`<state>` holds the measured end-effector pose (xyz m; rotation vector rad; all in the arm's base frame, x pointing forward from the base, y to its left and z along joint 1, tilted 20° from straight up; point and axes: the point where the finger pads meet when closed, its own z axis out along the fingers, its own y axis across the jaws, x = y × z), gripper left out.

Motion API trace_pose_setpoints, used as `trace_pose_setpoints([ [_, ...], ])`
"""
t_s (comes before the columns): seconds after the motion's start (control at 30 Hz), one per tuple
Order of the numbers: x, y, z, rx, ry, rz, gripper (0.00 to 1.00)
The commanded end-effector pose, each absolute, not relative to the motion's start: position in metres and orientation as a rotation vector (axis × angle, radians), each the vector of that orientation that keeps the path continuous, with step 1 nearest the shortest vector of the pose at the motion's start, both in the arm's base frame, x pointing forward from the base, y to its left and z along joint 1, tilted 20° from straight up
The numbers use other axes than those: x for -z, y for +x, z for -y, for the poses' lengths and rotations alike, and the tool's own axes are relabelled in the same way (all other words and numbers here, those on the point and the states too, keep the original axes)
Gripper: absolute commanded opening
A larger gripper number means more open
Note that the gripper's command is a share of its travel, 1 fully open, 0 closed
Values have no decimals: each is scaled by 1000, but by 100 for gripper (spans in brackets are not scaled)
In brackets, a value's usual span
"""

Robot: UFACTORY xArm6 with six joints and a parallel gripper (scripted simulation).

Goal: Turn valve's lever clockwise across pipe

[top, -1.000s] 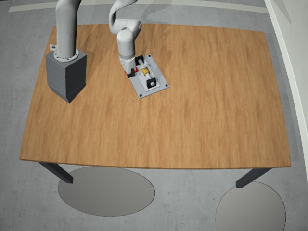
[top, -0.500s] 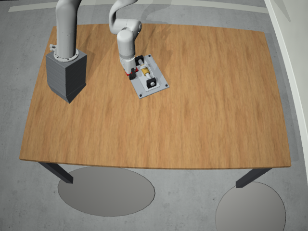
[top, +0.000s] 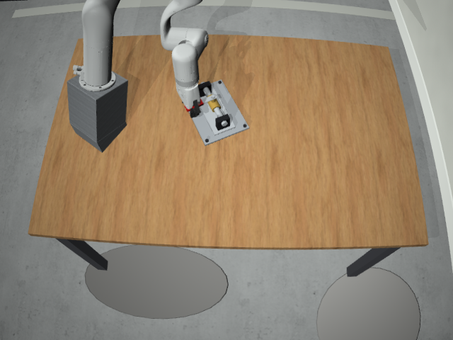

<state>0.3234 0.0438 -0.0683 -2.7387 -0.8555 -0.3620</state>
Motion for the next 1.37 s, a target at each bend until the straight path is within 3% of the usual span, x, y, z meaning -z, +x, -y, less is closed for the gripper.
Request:
trace_pose_setpoints([
  [0.0, 68, 324, -44, 364, -2739, 856, 68],
  [1.33, 48, 321, -37, 364, -2739, 856, 68],
])
